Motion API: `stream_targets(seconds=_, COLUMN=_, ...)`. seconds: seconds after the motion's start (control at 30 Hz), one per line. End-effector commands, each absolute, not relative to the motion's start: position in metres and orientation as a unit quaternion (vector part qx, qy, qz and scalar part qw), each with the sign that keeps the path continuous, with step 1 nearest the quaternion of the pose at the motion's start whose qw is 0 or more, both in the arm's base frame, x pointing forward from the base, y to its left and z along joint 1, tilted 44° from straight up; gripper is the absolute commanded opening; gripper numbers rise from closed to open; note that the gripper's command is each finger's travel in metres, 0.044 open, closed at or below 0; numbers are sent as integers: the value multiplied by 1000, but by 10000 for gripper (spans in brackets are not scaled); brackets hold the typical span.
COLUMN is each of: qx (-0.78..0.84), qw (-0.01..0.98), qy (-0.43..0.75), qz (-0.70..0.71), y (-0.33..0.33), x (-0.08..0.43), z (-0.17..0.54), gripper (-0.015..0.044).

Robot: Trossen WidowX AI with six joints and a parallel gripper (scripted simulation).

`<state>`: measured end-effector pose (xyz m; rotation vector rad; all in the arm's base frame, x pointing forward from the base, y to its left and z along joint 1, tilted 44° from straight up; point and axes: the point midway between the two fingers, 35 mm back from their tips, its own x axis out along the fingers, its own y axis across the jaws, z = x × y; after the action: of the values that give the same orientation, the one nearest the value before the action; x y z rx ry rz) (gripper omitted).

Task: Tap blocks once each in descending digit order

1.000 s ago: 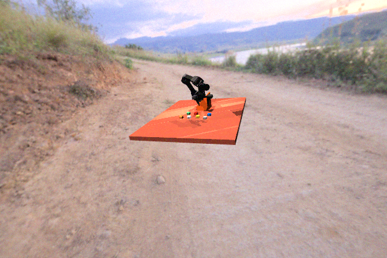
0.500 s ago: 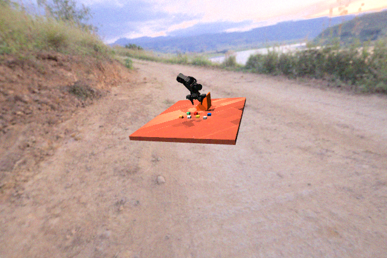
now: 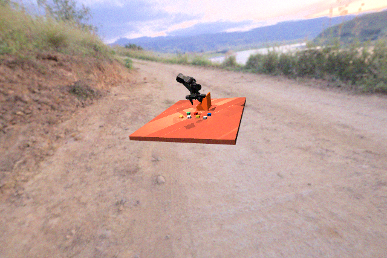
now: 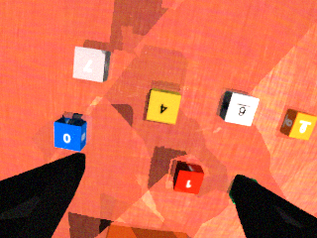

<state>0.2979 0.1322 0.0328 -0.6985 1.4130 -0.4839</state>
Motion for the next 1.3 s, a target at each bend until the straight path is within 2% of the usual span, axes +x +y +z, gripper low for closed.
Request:
stream_targets(seconds=0.0, qx=-306, qw=683, qy=626, qz=-218, y=98, x=318, z=70, gripper=400)
stream_targets(seconds=0.1, qx=-307, qw=683, qy=625, qz=-221, y=73, x=326, z=95, gripper=400)
stream_targets(seconds=0.83, qx=-307, qw=683, qy=625, qz=-221, y=73, x=326, z=95, gripper=400)
stream_targets(seconds=1.03, qx=-308, qw=682, qy=625, qz=-221, y=19, x=333, z=148, gripper=400)
stream_targets(seconds=1.27, qx=-308, qw=682, qy=625, qz=-222, y=17, x=333, z=150, gripper=400)
